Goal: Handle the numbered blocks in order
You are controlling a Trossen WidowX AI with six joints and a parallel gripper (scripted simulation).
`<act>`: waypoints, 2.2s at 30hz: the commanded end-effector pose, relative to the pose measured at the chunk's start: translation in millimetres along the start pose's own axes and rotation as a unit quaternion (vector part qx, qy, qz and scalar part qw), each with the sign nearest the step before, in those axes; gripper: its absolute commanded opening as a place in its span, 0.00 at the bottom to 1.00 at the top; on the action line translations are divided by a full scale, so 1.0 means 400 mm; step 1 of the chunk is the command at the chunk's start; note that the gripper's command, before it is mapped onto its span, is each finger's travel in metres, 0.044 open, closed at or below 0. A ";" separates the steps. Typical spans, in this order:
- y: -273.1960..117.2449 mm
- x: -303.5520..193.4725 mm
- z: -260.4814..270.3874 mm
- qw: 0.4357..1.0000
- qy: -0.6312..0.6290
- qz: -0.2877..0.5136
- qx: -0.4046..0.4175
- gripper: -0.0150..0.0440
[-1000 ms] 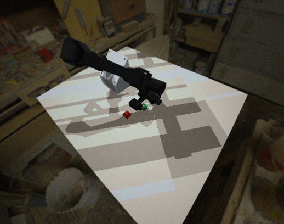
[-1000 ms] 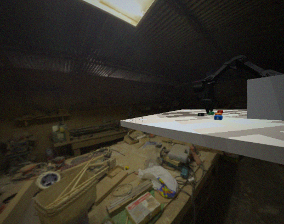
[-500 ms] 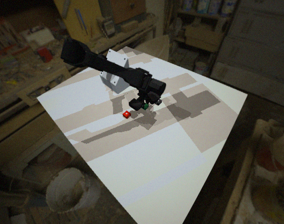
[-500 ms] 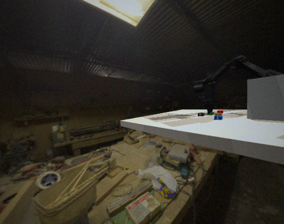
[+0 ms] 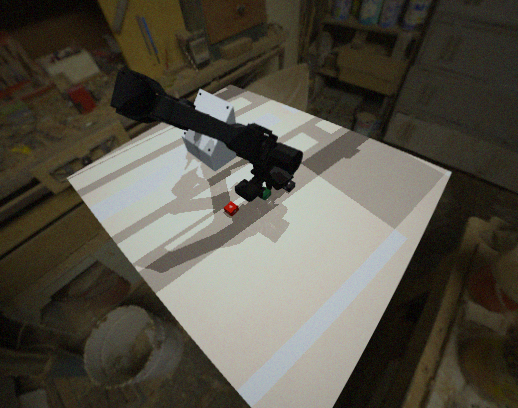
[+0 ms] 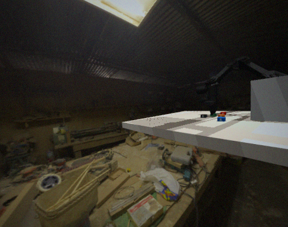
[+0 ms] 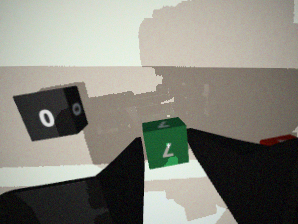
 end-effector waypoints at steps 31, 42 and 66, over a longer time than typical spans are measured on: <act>0.002 -0.001 0.000 1.000 -0.003 0.000 -0.001 0.93; -0.089 -0.001 0.001 1.000 -0.002 0.000 0.000 0.93; -0.296 -0.119 0.060 1.000 -0.004 0.002 0.005 0.46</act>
Point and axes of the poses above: the point midway between the two fingers, 35 mm back from their tips, its own y axis out along the fingers, its own z axis across the jaws, x = y × z, the point moved 1 cm from there along -y, back along the fingers, and after that the axes turned 14 degrees about y, right-handed, at the moved point
